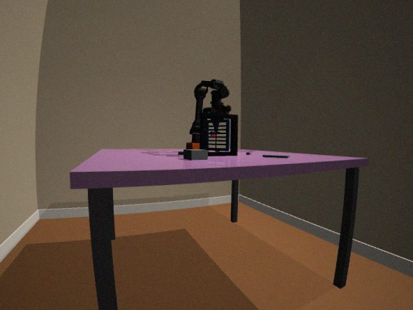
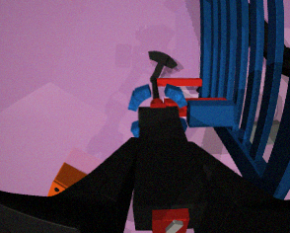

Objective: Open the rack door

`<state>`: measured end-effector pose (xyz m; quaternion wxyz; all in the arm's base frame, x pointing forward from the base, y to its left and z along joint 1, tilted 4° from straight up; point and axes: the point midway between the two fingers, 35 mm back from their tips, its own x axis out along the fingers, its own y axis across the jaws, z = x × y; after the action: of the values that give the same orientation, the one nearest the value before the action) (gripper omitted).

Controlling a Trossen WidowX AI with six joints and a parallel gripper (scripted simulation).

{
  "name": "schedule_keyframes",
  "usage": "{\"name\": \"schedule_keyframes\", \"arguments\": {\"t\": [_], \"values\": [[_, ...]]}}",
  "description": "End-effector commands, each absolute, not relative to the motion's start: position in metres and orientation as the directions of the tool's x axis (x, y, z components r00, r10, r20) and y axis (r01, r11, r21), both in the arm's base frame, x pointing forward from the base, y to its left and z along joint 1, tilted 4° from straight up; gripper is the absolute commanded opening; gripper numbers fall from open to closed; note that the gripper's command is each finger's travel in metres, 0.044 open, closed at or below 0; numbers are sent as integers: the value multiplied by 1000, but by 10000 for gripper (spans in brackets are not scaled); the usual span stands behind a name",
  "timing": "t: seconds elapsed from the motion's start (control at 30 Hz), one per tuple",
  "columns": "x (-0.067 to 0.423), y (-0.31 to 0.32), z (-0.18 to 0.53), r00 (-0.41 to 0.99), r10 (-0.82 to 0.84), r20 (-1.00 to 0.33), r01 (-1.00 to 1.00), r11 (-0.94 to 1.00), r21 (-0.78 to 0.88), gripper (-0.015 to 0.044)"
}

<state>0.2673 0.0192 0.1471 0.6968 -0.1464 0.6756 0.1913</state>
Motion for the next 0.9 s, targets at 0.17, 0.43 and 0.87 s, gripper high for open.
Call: {"name": "schedule_keyframes", "arguments": {"t": [0.17, 0.43, 0.87], "values": [[267, 31, 148, 24, 64, -998, -332, 942, 53, 13], [266, 45, 149, 24, 66, -998, -225, 973, 59, 13], [269, 69, 151, 24, 68, -997, -40, 997, 67, 13]]}}
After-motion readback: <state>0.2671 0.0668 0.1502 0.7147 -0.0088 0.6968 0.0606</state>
